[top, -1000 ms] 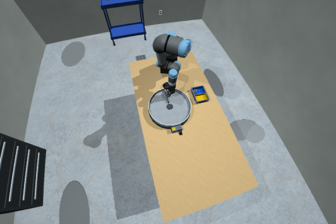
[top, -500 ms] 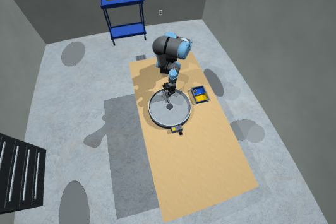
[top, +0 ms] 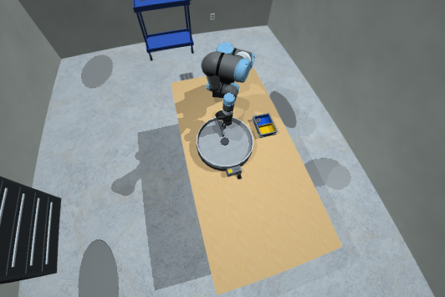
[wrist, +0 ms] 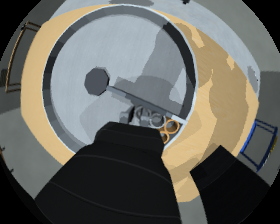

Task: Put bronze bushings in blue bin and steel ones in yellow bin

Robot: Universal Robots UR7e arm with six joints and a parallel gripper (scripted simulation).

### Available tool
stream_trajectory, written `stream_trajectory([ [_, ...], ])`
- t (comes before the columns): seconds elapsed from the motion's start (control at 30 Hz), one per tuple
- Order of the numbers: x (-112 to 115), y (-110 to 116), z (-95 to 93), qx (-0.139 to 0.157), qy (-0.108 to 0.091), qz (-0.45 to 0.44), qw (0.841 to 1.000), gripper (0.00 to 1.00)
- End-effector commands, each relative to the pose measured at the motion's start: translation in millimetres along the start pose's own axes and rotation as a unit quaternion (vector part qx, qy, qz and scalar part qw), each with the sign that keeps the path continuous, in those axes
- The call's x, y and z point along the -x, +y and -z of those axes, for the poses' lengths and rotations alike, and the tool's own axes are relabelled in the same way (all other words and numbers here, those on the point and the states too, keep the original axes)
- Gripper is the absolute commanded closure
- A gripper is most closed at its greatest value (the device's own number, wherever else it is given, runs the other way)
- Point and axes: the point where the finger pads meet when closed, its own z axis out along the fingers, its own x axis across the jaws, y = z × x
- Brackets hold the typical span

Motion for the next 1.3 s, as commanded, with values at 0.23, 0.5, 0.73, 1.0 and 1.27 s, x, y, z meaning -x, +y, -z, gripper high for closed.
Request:
stream_trajectory([
  [0.23, 0.3, -0.2, -10.0, 0.000, 0.000, 0.000, 1.000, 0.60],
  [0.5, 0.3, -0.2, -10.0, 0.000, 0.000, 0.000, 1.000, 0.60],
  [0.73, 0.3, -0.2, -9.7, 0.000, 0.000, 0.000, 1.000, 1.00],
  [1.0, 0.6, -0.3, -9.7, 0.000, -0.001, 0.000, 1.000, 1.00],
  [1.27, 0.6, -0.3, -9.7, 0.000, -0.001, 0.000, 1.000, 1.00],
])
